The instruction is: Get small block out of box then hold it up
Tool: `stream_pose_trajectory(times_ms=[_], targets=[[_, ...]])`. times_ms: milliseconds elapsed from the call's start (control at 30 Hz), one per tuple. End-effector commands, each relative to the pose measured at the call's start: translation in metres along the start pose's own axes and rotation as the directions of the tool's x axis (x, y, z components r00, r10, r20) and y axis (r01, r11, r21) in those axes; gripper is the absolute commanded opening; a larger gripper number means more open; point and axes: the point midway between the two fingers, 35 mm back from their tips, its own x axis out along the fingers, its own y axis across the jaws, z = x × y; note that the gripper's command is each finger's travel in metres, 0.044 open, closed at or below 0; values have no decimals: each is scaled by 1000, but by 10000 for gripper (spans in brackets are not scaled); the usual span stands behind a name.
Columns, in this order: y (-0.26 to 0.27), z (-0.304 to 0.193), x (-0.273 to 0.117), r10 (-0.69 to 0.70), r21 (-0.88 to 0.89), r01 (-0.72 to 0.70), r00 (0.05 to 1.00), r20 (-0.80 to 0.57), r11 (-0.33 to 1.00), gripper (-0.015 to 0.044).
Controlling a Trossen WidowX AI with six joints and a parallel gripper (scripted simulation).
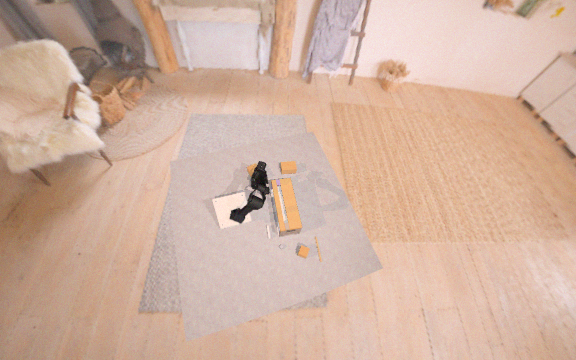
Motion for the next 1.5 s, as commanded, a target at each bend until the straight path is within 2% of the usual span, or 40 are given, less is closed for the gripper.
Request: stream_pose_trajectory(times_ms=[0, 1367, 1467], targets=[[2, 9, 12, 6, -14, -6, 1000, -5, 1000, 285], [5, 35, 67, 9, -15, -10, 1000, -7, 1000, 285], [5, 35, 67, 9, -15, -10, 1000, -7, 1000, 206]])
